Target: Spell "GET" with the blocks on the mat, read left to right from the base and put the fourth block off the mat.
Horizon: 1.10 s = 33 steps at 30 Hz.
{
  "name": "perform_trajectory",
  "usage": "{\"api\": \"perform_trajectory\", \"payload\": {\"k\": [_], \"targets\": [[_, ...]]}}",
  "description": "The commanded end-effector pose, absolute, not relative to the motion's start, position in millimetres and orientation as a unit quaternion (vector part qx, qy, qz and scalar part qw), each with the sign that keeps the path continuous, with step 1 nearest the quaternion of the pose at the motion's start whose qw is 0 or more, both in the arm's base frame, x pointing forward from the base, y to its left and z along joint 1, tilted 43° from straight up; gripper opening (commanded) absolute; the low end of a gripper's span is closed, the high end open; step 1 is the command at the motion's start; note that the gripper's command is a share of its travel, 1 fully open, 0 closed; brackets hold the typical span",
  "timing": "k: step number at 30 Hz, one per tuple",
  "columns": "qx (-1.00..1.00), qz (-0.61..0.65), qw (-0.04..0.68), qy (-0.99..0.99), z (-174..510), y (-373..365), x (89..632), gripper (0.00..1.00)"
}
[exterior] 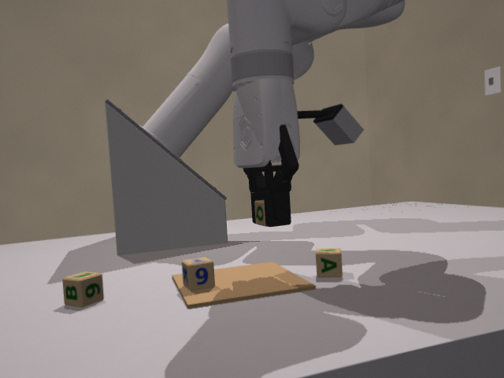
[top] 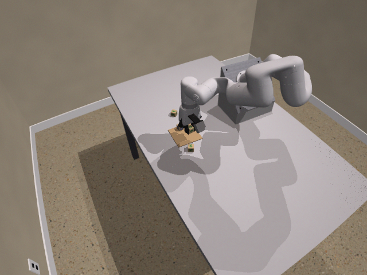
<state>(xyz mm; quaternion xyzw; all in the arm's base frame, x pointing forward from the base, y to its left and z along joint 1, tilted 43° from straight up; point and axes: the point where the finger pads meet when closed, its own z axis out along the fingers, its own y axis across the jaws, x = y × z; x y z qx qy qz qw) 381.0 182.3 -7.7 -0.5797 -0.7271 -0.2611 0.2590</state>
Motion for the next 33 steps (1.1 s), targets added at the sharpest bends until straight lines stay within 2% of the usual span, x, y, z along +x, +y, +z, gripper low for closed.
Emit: {"api": "perform_trajectory", "payload": {"k": [1,14,33], "targets": [[-0.581,-0.263,0.257,-0.727,-19,192,382,0.27],[-0.581,-0.263,0.257,-0.727,-46,218,379,0.27],[-0.581,-0.263,0.257,-0.727,-48,220,379,0.27]]}}
